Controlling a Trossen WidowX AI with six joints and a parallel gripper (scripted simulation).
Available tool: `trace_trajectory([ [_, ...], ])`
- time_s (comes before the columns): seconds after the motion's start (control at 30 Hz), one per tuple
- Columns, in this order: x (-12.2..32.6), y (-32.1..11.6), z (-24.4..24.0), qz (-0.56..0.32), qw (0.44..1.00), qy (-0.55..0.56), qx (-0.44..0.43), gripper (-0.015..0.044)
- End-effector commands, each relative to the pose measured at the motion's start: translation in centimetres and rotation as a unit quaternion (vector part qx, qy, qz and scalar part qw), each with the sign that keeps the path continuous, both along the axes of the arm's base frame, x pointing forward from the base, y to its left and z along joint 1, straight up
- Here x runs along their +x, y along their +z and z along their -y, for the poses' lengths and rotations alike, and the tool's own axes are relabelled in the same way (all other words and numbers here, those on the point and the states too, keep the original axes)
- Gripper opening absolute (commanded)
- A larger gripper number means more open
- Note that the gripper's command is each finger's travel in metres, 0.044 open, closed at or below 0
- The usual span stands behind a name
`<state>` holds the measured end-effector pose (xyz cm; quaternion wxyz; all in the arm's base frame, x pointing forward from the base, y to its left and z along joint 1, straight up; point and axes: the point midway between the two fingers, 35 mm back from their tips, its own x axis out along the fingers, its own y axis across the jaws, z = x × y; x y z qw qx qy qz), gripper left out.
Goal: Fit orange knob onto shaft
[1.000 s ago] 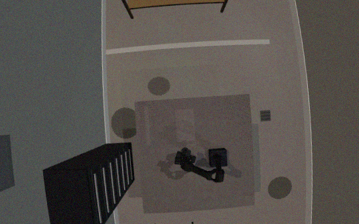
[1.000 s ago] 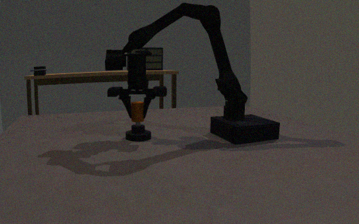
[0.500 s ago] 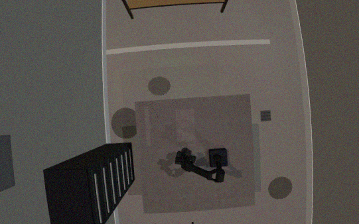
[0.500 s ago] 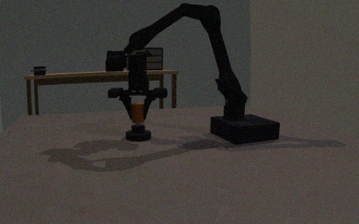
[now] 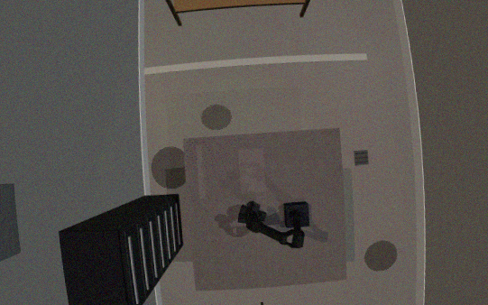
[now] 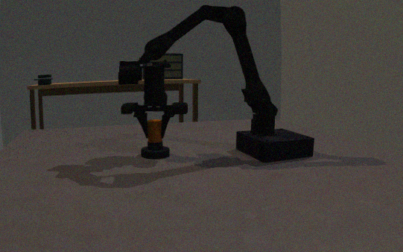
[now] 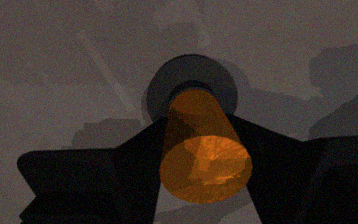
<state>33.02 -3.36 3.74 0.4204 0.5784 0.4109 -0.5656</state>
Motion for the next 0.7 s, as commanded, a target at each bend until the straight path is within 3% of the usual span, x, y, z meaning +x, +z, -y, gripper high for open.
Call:
trace_trajectory([
  [0.0, 0.0, 0.04, 0.0, 0.0, 1.0, 0.0, 0.0, 0.0],
  [0.07, 0.0, 0.04, 0.0, 0.0, 1.0, 0.0, 0.0, 0.0],
  [0.6, 0.0, 0.04, 0.0, 0.0, 1.0, 0.0, 0.0, 0.042],
  [0.67, 0.0, 0.04, 0.0, 0.0, 1.0, 0.0, 0.0, 0.044],
])
